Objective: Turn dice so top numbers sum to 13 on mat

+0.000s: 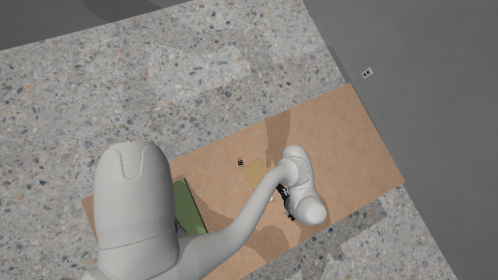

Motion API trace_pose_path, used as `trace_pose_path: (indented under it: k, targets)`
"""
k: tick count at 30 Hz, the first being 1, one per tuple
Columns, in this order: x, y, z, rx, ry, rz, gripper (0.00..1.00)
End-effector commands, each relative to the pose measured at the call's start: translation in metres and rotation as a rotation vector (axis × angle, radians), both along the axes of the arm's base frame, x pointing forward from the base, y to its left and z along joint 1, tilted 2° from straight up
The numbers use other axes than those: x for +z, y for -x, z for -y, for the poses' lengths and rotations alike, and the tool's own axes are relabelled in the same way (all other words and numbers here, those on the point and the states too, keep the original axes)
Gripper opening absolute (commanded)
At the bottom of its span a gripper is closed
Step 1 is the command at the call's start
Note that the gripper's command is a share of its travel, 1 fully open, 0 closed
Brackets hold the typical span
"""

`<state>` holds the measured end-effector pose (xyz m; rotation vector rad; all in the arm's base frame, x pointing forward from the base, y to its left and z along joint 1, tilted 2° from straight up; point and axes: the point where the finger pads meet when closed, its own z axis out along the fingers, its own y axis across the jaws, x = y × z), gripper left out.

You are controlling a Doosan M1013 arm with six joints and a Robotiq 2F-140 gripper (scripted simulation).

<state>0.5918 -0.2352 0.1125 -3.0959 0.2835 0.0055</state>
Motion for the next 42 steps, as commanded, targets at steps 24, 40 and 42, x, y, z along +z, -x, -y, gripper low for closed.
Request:
trace_pose_path:
  k: [24,40,42]
  targets:
    - [-0.067,0.000,-0.002,0.000,0.001,0.000,1.00]
    - [-0.090,0.000,-0.003,0.000,0.001,0.000,1.00]
    - [-0.090,0.000,-0.003,0.000,0.001,0.000,1.00]
